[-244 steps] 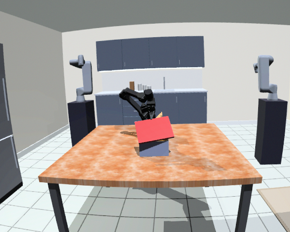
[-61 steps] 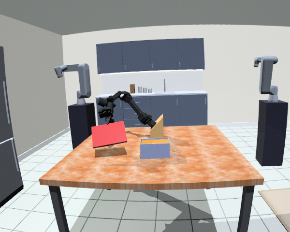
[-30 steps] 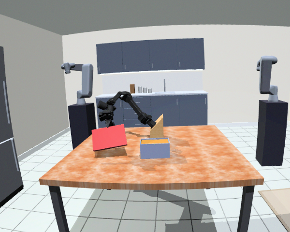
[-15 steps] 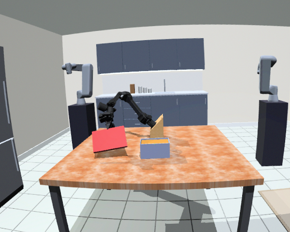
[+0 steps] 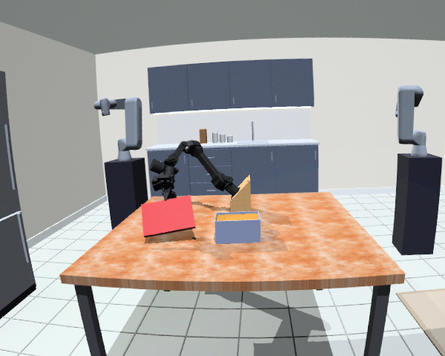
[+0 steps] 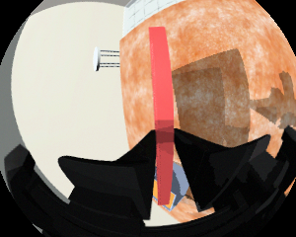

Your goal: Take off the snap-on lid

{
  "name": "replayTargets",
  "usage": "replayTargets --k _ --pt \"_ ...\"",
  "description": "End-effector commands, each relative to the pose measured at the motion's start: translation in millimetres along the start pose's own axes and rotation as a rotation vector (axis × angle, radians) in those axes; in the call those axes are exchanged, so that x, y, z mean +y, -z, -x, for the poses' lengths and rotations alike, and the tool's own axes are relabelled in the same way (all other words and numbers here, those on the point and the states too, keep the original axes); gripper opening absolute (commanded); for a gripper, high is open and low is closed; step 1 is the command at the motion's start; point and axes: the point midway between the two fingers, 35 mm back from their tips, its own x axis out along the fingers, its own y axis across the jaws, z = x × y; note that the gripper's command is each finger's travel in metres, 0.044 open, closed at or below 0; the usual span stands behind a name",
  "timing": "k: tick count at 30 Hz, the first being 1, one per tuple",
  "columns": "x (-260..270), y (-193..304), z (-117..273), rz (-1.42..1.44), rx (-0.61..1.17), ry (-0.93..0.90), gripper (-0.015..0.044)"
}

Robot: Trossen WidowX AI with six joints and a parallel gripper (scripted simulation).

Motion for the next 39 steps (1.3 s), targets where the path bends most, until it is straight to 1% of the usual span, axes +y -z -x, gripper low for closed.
replayTargets --k 1,39 --pt "0.5 0.8 -1.9 0.007 0.004 -0.015 0.0000" --pt "-22.3 0.7 -21.5 0.008 0.003 -0.015 0.0000"
